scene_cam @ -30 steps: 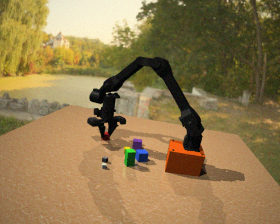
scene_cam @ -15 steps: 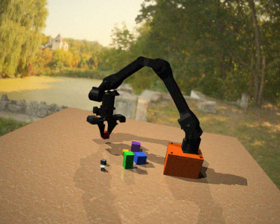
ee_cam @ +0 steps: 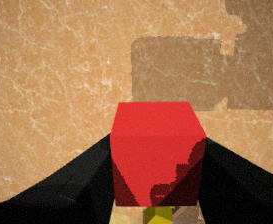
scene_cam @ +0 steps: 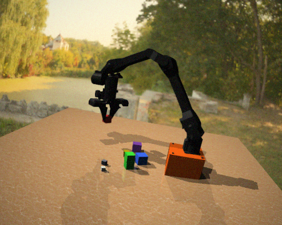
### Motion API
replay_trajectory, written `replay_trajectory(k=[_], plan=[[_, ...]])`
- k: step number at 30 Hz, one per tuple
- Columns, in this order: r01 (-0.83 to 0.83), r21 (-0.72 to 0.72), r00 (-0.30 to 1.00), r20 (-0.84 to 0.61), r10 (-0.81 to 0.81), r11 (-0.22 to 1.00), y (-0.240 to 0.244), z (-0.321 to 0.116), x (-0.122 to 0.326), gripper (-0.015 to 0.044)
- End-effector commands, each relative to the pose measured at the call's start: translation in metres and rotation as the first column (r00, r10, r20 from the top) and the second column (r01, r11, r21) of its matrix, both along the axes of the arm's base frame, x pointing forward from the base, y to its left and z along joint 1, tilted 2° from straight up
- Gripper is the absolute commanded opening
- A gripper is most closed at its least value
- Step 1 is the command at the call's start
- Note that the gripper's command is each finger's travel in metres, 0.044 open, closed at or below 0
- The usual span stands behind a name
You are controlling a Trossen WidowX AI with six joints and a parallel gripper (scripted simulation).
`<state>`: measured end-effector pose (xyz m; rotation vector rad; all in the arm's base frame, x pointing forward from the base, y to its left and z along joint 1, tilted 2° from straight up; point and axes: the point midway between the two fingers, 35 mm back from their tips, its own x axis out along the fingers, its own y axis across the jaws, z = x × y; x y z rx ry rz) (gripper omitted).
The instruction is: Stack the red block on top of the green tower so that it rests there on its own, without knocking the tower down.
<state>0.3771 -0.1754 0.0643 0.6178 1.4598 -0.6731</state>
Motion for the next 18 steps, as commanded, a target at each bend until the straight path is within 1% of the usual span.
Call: replay_trajectory(k=[1, 9, 18], plan=[[0.005, -0.008, 1.0, 0.008, -0.005, 1.0, 0.0, 0.016, 0.001, 0.0], [0.005, -0.007, 1.0, 0.008, -0.005, 1.0, 0.004, 0.017, 0.001, 0.0], [0.004, -0.004, 1.0, 0.008, -0.004, 1.0, 0.059, 0.022, -0.009, 0.0]])
